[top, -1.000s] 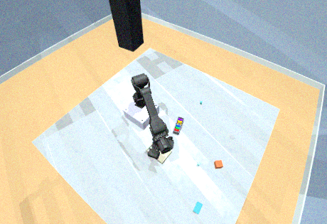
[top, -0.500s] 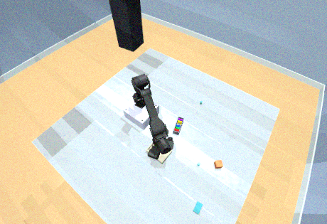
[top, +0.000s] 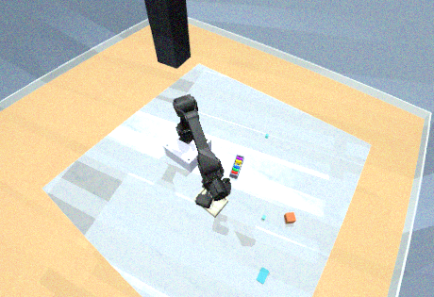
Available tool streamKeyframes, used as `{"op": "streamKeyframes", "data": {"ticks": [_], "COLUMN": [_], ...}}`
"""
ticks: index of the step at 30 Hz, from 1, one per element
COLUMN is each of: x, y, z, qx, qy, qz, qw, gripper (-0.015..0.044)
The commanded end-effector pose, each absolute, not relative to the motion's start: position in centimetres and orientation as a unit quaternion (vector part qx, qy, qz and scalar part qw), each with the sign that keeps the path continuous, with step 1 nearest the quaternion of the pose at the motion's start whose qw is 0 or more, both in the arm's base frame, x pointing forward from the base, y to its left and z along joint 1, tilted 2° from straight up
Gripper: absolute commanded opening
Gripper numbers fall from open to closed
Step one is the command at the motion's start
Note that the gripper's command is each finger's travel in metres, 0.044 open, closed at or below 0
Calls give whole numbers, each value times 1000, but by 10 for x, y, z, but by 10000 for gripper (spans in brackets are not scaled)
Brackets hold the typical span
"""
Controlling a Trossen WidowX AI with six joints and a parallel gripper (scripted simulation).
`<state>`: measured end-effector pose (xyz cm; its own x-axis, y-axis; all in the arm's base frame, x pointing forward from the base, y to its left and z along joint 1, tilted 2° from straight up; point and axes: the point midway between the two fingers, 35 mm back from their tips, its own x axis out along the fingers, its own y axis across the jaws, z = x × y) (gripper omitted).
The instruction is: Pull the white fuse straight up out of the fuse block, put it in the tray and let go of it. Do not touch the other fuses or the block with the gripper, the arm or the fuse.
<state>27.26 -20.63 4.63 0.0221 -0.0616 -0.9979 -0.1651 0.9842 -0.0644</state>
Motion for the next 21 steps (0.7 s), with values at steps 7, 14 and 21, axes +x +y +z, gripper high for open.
{"op": "streamKeyframes", "data": {"ticks": [7, 14, 21], "x": [272, 272, 272], "y": [-206, -206, -206], "z": [47, 47, 47], "qx": [-80, -80, -80], "qy": [700, 700, 700], "qz": [38, 38, 38], "qw": [709, 709, 709], "gripper": [330, 330, 330]}}
